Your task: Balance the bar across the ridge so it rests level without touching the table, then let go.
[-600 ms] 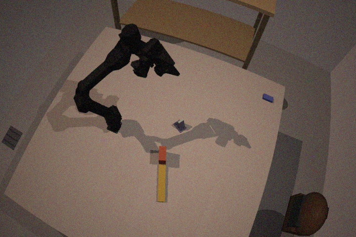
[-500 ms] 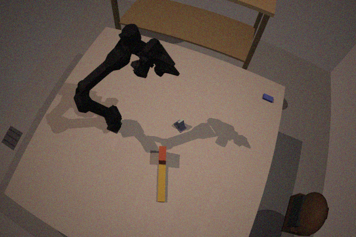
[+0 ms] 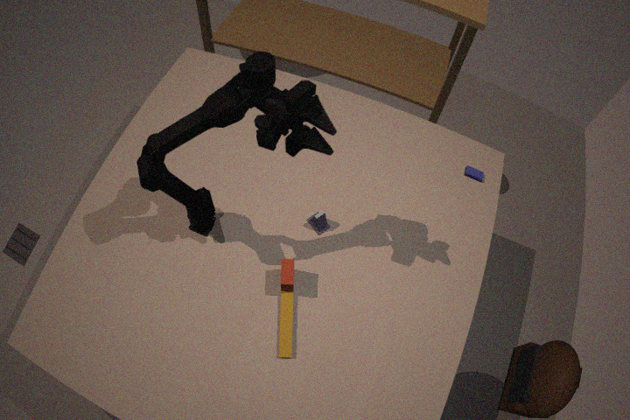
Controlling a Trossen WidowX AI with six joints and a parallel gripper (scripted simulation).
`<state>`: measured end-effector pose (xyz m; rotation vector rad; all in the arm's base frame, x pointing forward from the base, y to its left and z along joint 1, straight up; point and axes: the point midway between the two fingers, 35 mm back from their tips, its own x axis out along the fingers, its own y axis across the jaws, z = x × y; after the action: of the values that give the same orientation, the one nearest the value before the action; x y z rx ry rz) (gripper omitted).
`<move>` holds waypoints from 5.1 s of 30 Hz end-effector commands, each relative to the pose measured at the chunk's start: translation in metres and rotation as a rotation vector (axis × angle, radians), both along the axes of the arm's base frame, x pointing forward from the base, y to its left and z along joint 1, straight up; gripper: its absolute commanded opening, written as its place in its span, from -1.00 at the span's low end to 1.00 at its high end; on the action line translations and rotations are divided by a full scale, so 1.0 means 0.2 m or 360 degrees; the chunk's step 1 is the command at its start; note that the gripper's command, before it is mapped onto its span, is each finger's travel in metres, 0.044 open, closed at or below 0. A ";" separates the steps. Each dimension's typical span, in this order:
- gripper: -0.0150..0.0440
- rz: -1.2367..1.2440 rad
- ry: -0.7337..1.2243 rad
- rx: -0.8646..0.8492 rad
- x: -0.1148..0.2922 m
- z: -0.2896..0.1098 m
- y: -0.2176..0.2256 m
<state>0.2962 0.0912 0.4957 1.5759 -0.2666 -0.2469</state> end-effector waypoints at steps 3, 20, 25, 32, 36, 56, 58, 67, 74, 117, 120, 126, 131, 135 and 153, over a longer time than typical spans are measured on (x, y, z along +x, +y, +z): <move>0.58 -0.0006 0.0141 -0.0172 0.10 -0.08 -0.02; 0.58 0.0025 0.0753 -0.0620 0.38 -0.44 -0.21; 0.58 0.0053 0.0951 -0.0700 0.44 -0.56 -0.29; 0.58 0.0113 0.1235 -0.0769 0.49 -0.73 -0.41; 0.58 0.0147 0.1388 -0.0786 0.50 -0.82 -0.50; 0.58 0.0462 0.2118 -0.0603 0.39 -1.26 -0.87; 0.58 0.0504 0.2179 -0.0559 0.37 -1.30 -0.90; 0.58 0.0704 0.2410 -0.0311 0.24 -1.45 -1.03; 0.58 0.0851 0.2519 -0.0092 0.14 -1.52 -1.10; 0.58 0.0855 0.2521 -0.0085 0.16 -2.22 -1.11; 0.58 0.0855 0.2521 -0.0085 0.16 -2.23 -1.11; 0.58 0.0855 0.2521 -0.0085 0.16 -2.23 -1.11; 0.58 0.0855 0.2521 -0.0085 0.16 -2.23 -1.11; 0.31 0.0843 0.2526 -0.0086 0.16 -2.23 -1.11; -0.49 0.0845 0.2525 -0.0086 0.17 -2.15 -1.11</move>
<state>0.3266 -0.1300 0.0558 0.9440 1.3414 -0.9486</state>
